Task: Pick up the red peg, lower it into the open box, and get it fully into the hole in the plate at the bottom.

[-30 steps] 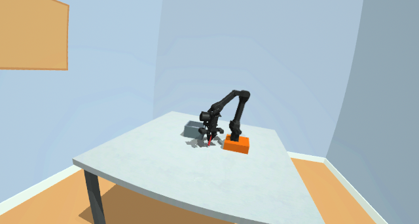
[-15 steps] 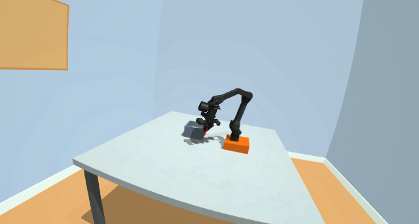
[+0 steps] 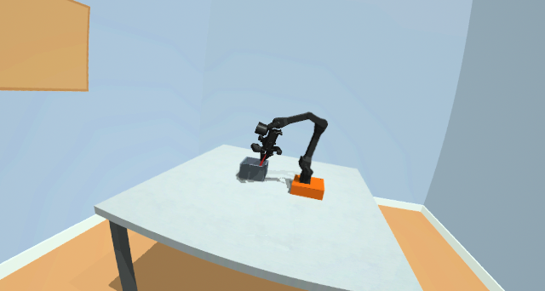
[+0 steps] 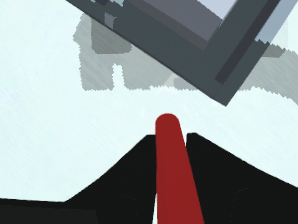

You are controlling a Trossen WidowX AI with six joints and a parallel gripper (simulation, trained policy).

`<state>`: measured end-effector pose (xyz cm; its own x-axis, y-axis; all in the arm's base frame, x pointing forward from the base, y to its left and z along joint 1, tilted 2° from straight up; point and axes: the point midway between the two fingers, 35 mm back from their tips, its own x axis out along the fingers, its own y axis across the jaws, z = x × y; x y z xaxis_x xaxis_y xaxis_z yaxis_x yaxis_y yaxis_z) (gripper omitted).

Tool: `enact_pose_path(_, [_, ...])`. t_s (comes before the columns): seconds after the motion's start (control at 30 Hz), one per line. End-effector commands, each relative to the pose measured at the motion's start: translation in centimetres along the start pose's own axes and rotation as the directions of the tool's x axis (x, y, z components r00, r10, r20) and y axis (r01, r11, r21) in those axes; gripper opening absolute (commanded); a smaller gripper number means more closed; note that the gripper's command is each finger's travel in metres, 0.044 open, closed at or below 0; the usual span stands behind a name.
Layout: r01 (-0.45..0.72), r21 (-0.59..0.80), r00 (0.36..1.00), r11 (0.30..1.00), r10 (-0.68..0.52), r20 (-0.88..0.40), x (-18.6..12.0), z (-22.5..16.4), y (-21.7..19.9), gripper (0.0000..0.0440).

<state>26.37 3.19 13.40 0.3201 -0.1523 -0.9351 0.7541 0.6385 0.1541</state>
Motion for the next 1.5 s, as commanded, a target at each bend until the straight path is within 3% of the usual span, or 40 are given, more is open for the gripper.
enact_pose_path(0.0, [0.0,0.026,1.0,1.0,-0.001,0.021,0.0,1.9,0.0,0.0])
enact_pose_path(0.77, [0.028,0.171,0.998,0.985,-0.038,0.051,3.8,9.1,-1.6,0.0004])
enact_pose_path(1.27, [0.068,0.196,0.998,0.978,-0.066,-0.015,7.8,10.5,-2.2,0.0008])
enact_pose_path(1.33, [0.079,0.189,0.997,0.979,-0.075,-0.026,8.5,10.5,-2.3,0.0026])
enact_pose_path(1.47, [0.097,0.169,0.995,0.981,-0.091,-0.042,9.5,10.6,-2.5,0.0119])
